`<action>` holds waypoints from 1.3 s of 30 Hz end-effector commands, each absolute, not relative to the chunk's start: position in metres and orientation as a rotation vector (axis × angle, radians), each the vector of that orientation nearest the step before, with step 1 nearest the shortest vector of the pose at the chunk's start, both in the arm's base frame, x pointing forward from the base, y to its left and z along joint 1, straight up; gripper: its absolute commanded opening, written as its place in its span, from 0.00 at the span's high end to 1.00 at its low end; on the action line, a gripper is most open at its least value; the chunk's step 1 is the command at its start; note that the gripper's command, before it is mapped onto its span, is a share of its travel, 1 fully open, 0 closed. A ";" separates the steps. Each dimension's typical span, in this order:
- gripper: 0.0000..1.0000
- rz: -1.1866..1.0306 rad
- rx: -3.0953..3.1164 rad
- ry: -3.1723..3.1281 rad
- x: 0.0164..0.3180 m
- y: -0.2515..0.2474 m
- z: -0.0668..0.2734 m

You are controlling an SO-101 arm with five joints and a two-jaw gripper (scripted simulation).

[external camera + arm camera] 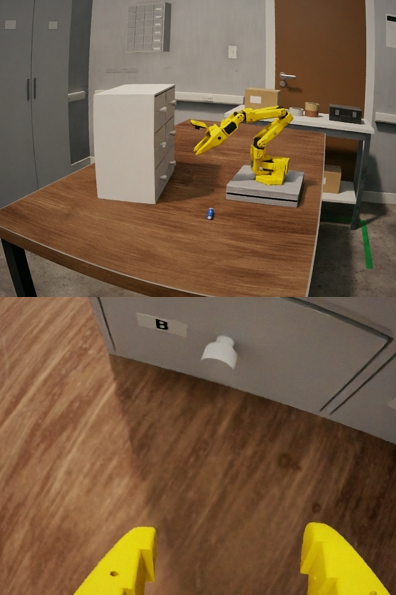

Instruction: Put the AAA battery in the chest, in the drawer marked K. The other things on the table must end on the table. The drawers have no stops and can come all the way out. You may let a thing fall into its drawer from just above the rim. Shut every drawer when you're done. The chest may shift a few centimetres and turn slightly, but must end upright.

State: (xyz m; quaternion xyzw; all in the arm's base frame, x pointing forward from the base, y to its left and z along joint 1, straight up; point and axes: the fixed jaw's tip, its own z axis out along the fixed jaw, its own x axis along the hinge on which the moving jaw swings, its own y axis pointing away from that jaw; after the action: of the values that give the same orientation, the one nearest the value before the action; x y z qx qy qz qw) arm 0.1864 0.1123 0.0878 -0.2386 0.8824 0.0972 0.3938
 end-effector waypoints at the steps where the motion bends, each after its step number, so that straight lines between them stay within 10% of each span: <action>1: 0.79 0.232 -0.625 2.277 0.178 0.107 0.091; 39: 0.78 0.140 -0.686 2.576 0.129 0.075 0.084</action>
State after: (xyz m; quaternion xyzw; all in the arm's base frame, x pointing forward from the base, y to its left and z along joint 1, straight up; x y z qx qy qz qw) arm 0.1273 0.0794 0.0817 -0.2603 0.9333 0.0570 0.2406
